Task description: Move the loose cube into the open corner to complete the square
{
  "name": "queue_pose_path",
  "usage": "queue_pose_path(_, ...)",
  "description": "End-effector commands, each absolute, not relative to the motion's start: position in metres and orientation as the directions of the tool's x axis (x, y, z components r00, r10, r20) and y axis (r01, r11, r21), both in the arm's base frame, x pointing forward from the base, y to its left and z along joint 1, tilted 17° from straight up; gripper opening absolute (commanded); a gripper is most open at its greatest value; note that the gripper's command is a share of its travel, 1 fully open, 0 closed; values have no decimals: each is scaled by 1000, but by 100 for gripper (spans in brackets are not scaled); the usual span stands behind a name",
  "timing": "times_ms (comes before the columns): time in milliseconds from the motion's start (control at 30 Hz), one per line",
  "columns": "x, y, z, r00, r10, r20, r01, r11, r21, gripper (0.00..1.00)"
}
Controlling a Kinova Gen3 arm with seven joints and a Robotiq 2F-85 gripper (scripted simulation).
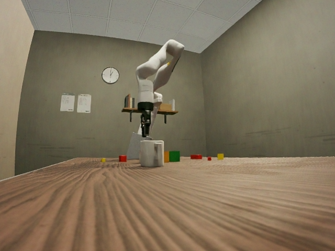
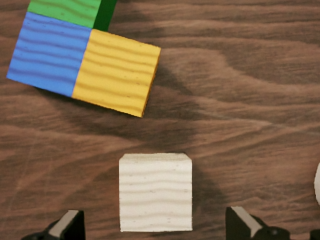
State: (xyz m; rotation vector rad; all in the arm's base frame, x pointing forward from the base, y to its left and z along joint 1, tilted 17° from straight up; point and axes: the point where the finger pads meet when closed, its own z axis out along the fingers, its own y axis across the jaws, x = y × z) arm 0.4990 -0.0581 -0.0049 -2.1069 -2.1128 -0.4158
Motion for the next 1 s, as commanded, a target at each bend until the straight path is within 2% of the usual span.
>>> queue_pose_path(0, 498, -56, -5, -10, 958, 287, 995, -19, 98, 83)
queue_pose_path(967, 503, -49, -30, -12, 958, 287, 995, -18, 101, 83)
